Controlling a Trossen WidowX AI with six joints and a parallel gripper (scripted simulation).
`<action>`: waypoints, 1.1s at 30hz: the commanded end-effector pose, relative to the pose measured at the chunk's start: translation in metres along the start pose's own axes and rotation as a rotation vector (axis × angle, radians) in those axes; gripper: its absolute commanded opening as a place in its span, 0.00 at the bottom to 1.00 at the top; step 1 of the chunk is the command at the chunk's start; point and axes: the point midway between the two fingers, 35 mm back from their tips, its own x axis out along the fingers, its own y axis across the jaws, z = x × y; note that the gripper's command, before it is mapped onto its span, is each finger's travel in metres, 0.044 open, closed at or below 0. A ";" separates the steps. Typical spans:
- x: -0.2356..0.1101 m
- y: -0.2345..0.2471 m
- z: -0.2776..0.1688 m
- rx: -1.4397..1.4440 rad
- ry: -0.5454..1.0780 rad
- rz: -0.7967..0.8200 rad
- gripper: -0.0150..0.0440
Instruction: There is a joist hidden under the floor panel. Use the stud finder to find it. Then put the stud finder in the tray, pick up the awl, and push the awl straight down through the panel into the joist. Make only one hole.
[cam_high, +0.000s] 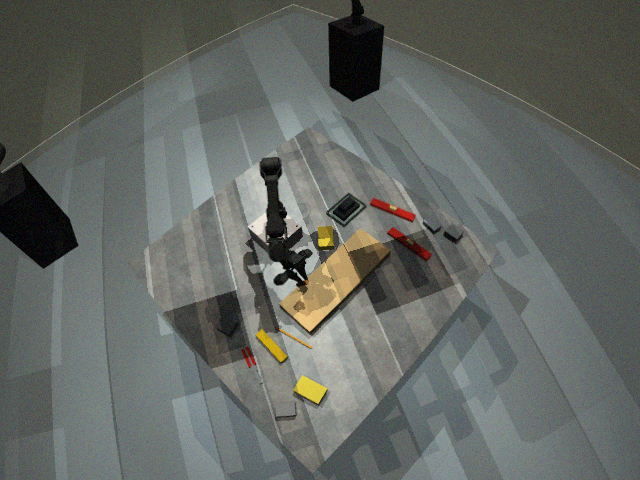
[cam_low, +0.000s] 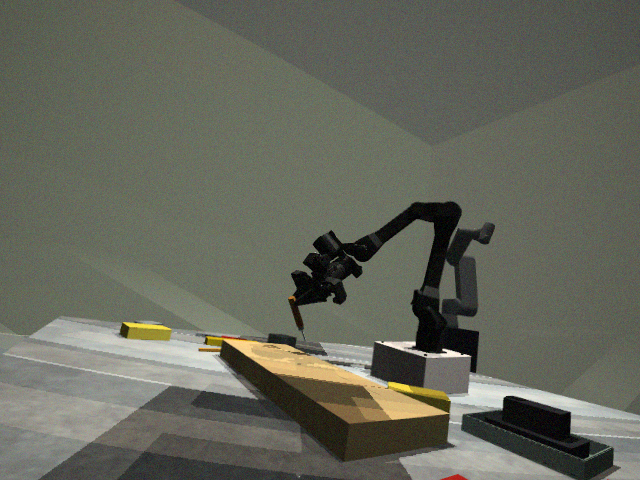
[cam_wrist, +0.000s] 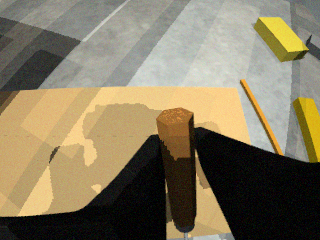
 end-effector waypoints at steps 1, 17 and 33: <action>0.005 0.009 0.008 0.010 -0.027 -0.020 0.25; 0.018 0.063 0.058 0.094 -0.240 -0.061 0.25; 0.015 0.089 0.076 0.159 -0.353 -0.046 0.25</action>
